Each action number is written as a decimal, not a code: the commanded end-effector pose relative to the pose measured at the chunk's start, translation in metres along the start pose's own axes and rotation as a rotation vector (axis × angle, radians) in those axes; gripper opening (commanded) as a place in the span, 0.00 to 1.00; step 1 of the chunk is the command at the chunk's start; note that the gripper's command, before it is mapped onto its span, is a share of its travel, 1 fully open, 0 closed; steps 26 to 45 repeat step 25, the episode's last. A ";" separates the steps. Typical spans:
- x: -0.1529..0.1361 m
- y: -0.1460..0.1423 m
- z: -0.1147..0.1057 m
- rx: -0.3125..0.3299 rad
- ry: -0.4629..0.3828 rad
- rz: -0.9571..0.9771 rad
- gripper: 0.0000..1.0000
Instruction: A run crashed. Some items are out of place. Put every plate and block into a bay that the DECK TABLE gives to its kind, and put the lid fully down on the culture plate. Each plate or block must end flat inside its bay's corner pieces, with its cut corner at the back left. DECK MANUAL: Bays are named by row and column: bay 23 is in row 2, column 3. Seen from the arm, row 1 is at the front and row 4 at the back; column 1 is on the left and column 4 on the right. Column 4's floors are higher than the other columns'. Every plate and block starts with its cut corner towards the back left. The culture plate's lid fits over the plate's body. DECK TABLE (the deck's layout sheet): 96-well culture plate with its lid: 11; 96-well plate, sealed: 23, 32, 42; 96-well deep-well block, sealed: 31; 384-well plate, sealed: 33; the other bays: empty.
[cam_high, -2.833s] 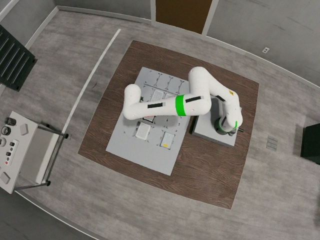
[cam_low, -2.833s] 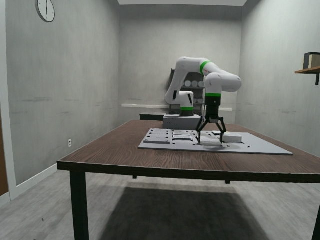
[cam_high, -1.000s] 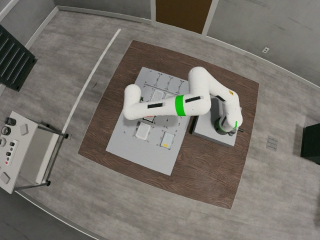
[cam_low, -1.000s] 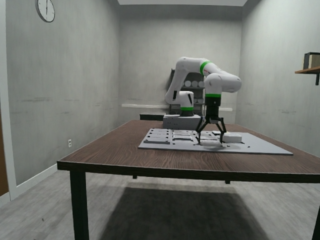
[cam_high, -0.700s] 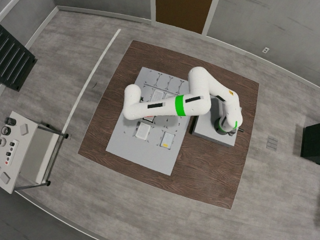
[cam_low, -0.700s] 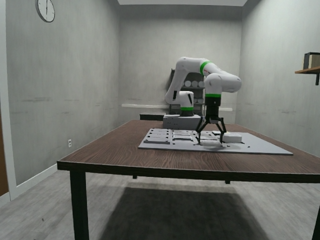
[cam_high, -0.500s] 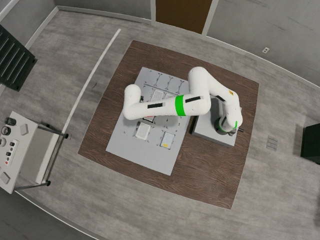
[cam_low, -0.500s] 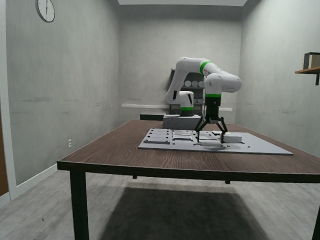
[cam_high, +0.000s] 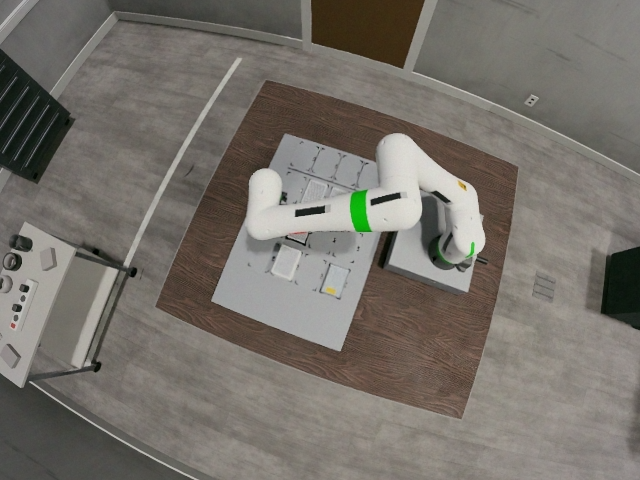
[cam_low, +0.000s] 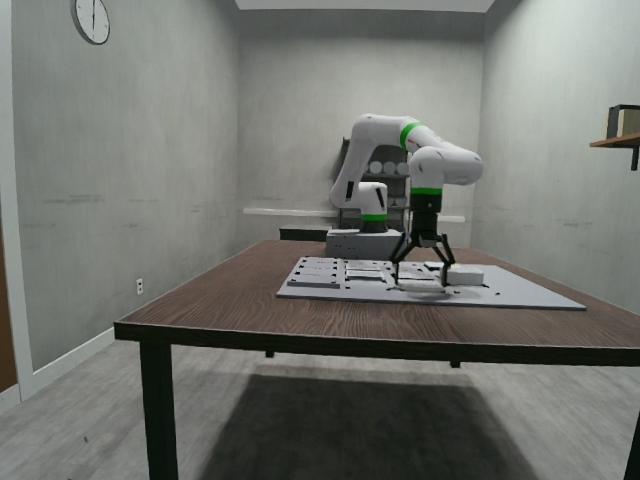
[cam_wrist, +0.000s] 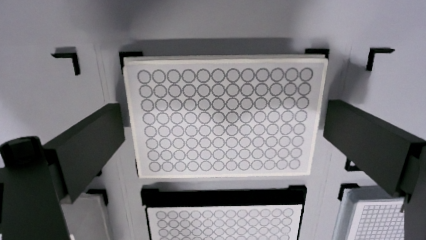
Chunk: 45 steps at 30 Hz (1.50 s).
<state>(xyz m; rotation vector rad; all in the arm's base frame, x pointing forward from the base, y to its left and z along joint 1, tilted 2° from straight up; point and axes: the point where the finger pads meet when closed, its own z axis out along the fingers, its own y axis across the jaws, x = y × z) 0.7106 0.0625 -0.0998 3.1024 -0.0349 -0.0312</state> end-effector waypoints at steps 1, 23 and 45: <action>0.001 0.000 -0.001 0.000 0.002 0.000 1.00; 0.001 0.000 -0.004 0.000 0.002 0.000 1.00; 0.001 0.000 -0.004 0.000 0.002 0.000 1.00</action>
